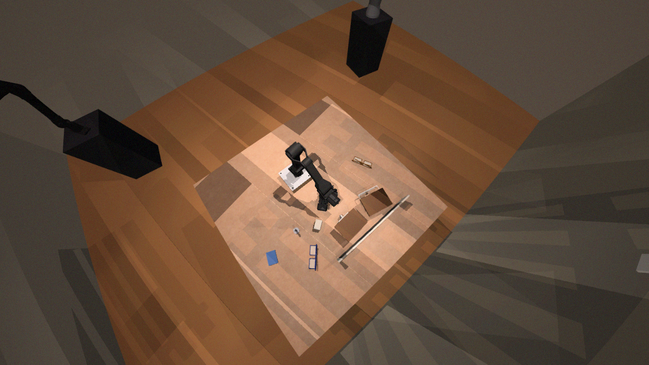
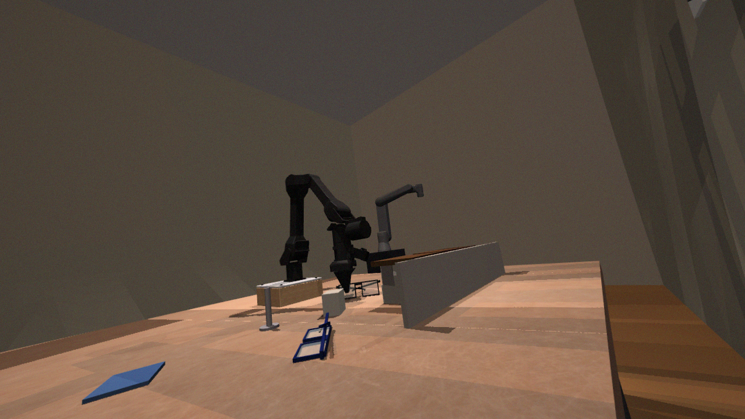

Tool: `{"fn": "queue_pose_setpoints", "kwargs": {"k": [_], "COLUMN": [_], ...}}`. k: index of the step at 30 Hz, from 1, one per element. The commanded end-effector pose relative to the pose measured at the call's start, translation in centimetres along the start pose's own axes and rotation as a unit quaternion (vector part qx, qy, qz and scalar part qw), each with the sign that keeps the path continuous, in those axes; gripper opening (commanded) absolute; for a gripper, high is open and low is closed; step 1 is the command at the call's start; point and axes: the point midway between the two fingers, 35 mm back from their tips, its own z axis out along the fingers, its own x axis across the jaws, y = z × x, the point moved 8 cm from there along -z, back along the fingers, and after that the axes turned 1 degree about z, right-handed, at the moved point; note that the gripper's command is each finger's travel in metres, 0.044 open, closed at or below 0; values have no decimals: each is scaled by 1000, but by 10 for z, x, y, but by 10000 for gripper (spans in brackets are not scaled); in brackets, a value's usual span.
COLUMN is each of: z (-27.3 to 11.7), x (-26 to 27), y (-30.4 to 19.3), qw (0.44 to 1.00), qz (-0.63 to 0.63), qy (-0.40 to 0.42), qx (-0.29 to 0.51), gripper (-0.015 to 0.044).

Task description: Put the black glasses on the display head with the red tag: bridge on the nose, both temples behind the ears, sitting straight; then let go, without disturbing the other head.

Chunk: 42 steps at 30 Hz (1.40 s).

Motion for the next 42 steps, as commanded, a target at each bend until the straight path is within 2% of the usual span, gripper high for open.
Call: {"fn": "queue_pose_setpoints", "kwargs": {"k": [1,13,19,35,42], "z": [0,0,-3,-92,-102], "x": [0,0,-1,-6,-9], "y": [0,0,1,7,8], "qw": [1000,1000,1000,1000,1000], "qz": [0,0,0,2,2], "qy": [0,0,0,2,2], "qx": [0,0,0,-2,-2], "gripper": [80,0,0,0,0]}}
